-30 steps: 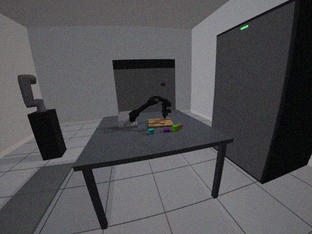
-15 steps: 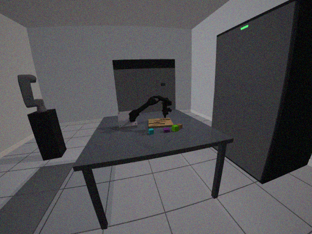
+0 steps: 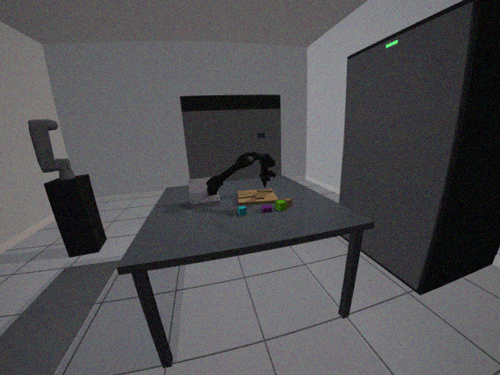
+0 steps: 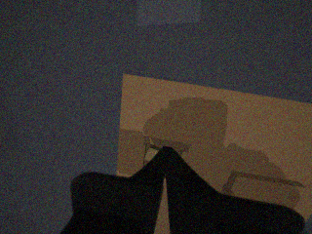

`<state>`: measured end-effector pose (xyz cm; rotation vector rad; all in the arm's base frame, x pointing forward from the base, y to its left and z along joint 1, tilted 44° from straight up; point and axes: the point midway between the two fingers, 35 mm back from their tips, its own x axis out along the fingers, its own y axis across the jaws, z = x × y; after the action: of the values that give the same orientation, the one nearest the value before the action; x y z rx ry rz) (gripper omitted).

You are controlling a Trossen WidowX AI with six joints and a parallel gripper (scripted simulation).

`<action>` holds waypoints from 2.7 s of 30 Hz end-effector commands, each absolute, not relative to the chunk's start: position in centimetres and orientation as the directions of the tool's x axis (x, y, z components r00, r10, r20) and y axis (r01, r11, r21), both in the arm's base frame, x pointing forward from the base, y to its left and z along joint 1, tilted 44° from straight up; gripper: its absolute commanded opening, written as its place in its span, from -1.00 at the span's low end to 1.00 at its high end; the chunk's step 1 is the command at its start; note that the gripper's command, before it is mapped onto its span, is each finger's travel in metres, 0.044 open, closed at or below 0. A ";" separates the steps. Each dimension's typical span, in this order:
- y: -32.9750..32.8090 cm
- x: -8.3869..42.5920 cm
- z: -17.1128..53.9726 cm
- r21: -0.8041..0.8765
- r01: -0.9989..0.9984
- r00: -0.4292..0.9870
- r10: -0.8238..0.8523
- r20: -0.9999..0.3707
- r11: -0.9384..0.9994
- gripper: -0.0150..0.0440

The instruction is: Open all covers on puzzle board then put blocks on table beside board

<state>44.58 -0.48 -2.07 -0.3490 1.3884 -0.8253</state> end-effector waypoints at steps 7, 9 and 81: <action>0.3 44.7 -1.1 -0.662 0.310 -0.037 -0.687 -0.726 0.683 -0.49; 0.2 44.5 -1.3 -0.660 0.330 -0.033 -0.690 -0.723 0.676 -0.49; 0.8 24.3 -0.2 0.174 0.953 -0.047 -0.686 -0.726 -0.250 -0.49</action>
<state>24.41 1.06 0.09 0.8601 0.4194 -1.6321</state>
